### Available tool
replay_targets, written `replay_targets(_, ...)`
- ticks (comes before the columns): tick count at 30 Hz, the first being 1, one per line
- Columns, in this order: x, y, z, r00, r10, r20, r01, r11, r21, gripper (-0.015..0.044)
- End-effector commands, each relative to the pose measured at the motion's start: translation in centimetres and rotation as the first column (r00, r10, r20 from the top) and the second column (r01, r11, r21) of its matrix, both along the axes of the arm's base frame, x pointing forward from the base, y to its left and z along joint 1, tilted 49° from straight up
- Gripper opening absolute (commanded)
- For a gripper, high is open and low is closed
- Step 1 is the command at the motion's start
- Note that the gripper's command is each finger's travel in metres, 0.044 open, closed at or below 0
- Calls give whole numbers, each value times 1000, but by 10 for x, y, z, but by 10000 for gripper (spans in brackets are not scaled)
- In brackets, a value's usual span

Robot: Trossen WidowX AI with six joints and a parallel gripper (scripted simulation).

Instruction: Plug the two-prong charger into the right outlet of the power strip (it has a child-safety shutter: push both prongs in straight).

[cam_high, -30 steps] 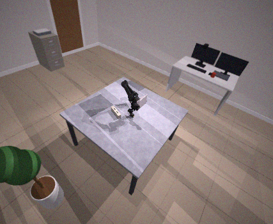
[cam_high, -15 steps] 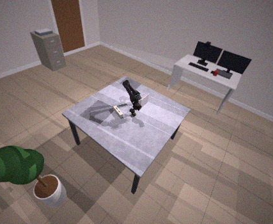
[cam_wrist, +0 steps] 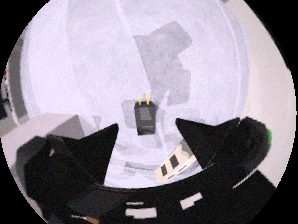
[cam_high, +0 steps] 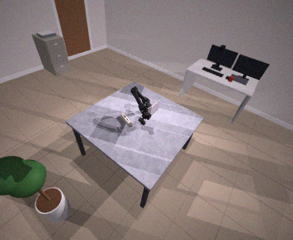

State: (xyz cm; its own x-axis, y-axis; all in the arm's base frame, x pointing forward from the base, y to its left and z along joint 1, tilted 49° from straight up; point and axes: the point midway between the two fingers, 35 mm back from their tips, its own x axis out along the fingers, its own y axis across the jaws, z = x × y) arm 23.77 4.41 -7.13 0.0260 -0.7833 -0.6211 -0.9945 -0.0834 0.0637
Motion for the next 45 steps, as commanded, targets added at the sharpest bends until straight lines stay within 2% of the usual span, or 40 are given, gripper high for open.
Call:
replay_targets(1,-1,-7,-4,1000,3,-9,-3,1000,-8,440)
replay_targets(20,-2,-27,-21,1000,2,-9,-2,1000,-11,440)
replay_targets(31,0,-23,-20,1000,-2,-1,2,1000,-4,151)
replay_targets(38,0,-23,-20,1000,-2,-1,2,1000,-4,105)
replay_targets(42,0,-18,-15,1000,-1,-2,1,1000,-4,0)
replay_targets(45,0,-9,-7,1000,0,-4,0,1000,-4,0)
